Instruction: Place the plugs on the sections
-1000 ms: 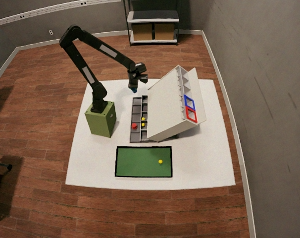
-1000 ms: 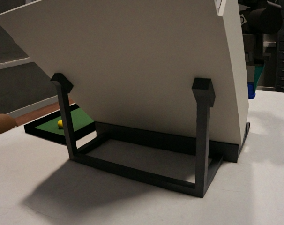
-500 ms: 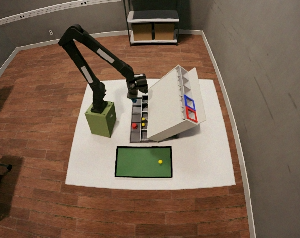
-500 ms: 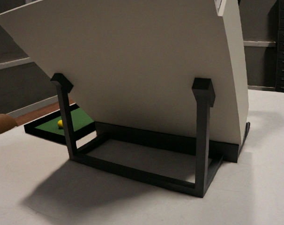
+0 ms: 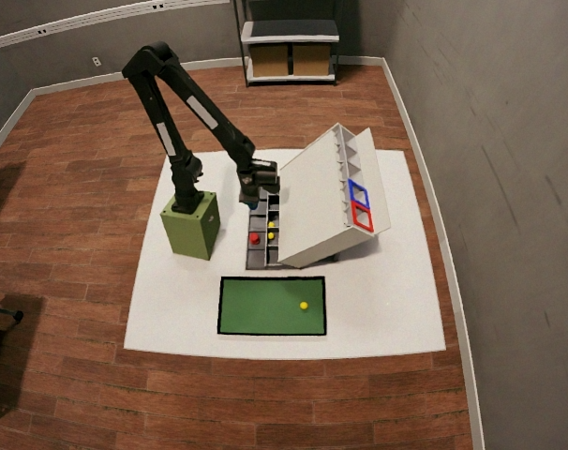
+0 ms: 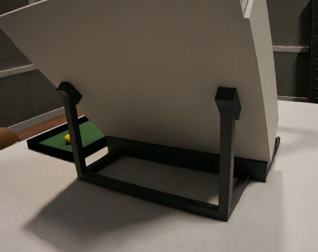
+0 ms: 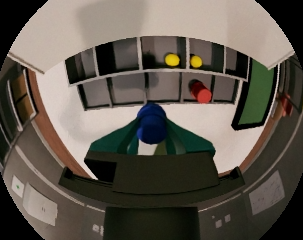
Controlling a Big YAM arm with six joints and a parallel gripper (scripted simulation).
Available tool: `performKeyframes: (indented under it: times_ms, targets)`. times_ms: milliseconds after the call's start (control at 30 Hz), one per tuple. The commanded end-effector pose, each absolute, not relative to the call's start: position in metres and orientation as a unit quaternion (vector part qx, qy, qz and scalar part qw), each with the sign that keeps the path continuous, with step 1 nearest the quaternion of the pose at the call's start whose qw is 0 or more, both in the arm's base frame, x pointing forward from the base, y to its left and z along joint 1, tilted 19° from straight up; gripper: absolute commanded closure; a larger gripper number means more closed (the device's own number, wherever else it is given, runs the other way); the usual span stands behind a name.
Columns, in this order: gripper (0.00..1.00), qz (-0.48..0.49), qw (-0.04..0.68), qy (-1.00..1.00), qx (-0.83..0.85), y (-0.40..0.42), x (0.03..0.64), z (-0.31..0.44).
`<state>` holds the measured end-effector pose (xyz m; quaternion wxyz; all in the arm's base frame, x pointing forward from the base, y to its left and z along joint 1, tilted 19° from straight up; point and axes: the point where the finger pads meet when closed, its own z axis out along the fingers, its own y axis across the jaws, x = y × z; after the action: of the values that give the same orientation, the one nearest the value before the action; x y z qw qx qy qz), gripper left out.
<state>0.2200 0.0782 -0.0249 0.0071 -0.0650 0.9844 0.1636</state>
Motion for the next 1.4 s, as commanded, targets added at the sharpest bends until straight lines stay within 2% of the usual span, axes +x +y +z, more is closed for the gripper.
performKeyframes:
  times_ms: [0, 1367]
  targets:
    - [1.00, 0.168, 0.032, 0.981, -0.094, 0.073, 0.244, -0.020]
    - [1.00, 0.166, 0.028, 0.981, -0.095, 0.057, 0.242, -0.028]
